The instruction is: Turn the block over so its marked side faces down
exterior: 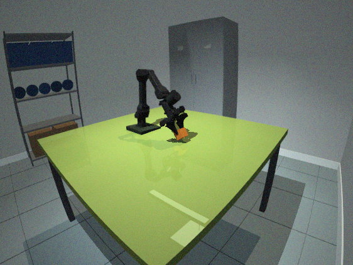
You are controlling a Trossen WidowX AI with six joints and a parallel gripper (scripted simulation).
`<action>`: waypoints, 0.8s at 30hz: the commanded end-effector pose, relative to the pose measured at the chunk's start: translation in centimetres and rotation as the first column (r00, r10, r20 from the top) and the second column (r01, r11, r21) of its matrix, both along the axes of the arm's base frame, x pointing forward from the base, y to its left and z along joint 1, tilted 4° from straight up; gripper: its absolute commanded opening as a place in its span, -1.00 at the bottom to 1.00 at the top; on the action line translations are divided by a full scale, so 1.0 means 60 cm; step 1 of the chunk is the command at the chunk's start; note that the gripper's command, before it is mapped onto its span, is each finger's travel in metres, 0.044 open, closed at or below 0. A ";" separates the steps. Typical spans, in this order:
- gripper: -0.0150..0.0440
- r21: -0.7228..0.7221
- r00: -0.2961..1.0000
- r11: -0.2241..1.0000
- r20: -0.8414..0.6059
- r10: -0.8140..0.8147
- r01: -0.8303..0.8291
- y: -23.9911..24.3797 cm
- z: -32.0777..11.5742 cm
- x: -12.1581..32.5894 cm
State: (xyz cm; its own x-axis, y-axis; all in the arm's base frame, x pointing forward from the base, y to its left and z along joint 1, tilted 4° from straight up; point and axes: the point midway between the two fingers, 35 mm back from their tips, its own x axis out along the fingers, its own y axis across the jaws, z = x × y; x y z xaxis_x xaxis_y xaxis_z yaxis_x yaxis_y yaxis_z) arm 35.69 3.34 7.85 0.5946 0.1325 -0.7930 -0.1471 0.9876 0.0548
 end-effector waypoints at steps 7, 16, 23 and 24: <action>-0.49 0.028 0.991 1.000 0.136 -0.012 0.008 0.003 -0.030 0.009; -0.49 0.051 0.962 0.999 0.272 -0.025 0.012 0.004 -0.043 0.006; -0.49 0.069 0.927 0.998 0.373 -0.036 0.010 0.004 -0.044 -0.006; -0.49 0.072 0.921 0.997 0.387 -0.037 0.010 0.004 -0.044 -0.009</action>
State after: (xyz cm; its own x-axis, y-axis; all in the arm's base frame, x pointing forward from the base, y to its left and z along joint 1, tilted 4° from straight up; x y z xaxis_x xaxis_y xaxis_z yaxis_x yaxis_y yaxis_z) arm 35.80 3.48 5.53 0.8449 0.1516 -0.5129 -0.1432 0.9881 0.0561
